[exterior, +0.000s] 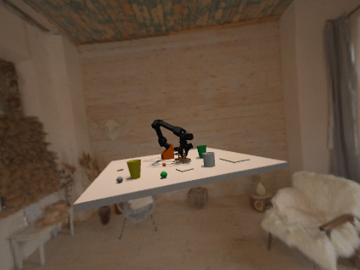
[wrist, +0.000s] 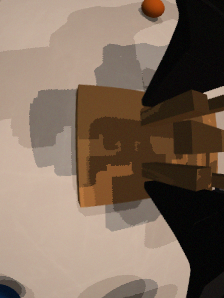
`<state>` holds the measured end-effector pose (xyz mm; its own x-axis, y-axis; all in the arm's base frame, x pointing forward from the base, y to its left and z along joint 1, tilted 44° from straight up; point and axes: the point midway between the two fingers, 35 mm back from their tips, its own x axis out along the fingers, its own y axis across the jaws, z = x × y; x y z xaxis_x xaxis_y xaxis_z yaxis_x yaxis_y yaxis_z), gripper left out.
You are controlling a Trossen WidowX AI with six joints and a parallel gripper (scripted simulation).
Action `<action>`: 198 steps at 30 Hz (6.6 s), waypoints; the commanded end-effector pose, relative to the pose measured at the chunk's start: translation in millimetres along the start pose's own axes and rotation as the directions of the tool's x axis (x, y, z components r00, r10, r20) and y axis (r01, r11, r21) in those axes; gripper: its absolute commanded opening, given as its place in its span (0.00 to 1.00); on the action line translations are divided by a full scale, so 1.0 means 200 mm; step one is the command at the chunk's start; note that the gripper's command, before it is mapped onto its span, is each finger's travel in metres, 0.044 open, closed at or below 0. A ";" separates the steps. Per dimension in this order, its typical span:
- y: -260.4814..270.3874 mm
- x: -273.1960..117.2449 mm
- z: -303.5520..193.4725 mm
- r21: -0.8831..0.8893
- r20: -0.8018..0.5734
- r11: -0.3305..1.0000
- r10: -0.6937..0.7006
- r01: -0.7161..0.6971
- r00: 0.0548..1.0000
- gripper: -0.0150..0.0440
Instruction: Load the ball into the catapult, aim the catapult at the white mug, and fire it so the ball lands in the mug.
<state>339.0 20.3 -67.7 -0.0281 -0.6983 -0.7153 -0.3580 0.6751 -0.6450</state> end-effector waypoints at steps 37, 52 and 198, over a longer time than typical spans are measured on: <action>0.00 0.07 0.04 0.006 0.031 1.000 0.003 -0.004 1.000 0.25; 0.00 0.07 0.04 0.006 0.031 1.000 0.003 -0.004 1.000 0.70; 0.01 -0.21 -0.58 0.003 -0.305 1.000 -0.001 0.002 0.952 0.25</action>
<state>246.2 18.6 -0.7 -0.2824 -0.7256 -0.6275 -0.3303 0.6876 -0.6466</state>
